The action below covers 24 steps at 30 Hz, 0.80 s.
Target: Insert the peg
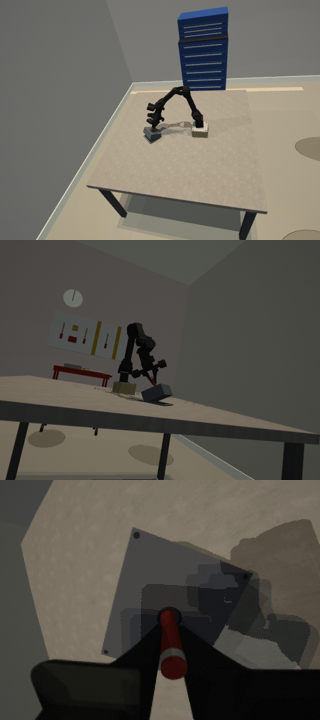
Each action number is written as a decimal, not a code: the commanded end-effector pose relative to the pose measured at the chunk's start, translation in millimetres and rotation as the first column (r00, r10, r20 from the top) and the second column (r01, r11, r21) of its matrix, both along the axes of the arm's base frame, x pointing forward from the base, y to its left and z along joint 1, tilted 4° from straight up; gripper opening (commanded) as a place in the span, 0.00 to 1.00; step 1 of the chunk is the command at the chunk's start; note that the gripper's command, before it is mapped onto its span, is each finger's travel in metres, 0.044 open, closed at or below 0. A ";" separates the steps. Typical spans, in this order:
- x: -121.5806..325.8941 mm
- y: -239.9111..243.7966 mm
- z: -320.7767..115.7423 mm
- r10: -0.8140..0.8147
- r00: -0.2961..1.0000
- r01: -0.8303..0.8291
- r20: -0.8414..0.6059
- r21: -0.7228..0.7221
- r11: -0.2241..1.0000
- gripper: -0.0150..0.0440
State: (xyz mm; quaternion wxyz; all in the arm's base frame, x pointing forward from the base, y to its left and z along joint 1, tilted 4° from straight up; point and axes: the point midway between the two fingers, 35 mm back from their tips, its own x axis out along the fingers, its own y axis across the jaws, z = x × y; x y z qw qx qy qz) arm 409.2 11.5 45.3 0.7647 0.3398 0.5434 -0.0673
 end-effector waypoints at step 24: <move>1.9 1.2 -7.0 0.000 1.000 0.000 -0.001 0.000 1.000 0.25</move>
